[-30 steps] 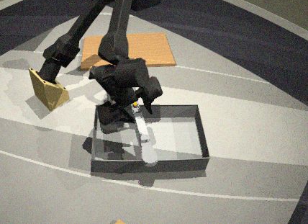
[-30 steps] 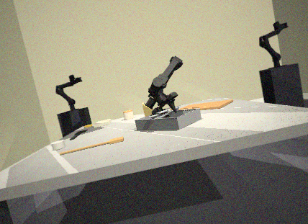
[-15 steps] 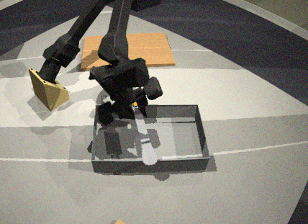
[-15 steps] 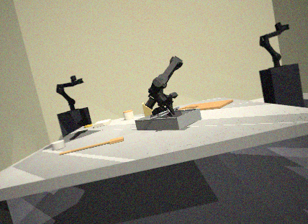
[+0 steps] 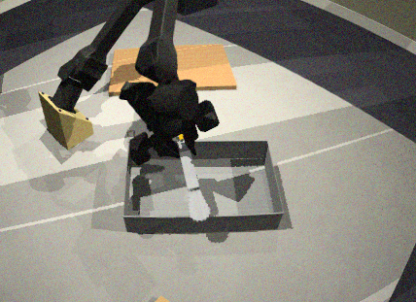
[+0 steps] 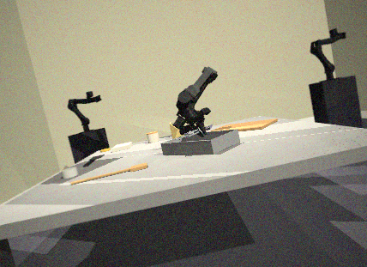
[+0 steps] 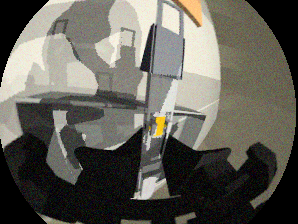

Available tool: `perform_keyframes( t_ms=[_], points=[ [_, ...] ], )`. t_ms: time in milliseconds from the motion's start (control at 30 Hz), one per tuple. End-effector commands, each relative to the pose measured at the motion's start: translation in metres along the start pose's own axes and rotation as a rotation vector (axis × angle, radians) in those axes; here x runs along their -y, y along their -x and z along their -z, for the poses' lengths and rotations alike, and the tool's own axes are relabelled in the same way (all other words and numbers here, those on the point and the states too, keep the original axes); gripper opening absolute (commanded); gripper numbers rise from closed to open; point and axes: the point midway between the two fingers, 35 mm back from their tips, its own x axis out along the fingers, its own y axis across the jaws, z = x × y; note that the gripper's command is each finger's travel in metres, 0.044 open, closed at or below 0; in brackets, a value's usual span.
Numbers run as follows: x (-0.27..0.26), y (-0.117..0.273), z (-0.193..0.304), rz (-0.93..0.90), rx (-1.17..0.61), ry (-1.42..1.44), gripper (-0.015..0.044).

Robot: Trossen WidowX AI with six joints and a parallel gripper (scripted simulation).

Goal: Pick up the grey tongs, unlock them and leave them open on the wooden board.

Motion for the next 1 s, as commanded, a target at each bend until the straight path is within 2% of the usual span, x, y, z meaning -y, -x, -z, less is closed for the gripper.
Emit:
perform_keyframes(
  t_ms=[0,133,733,967],
  points=[
    [0.021,0.032,0.002,0.012,-0.004,0.013,-0.0150],
    [0.034,0.053,-0.003,0.023,-0.003,0.010,-0.0150],
    [0.034,0.053,-0.003,0.019,-0.003,0.010,-0.0150],
    [0.033,0.050,0.001,-0.095,-0.010,0.003,-0.0150]
  ],
)
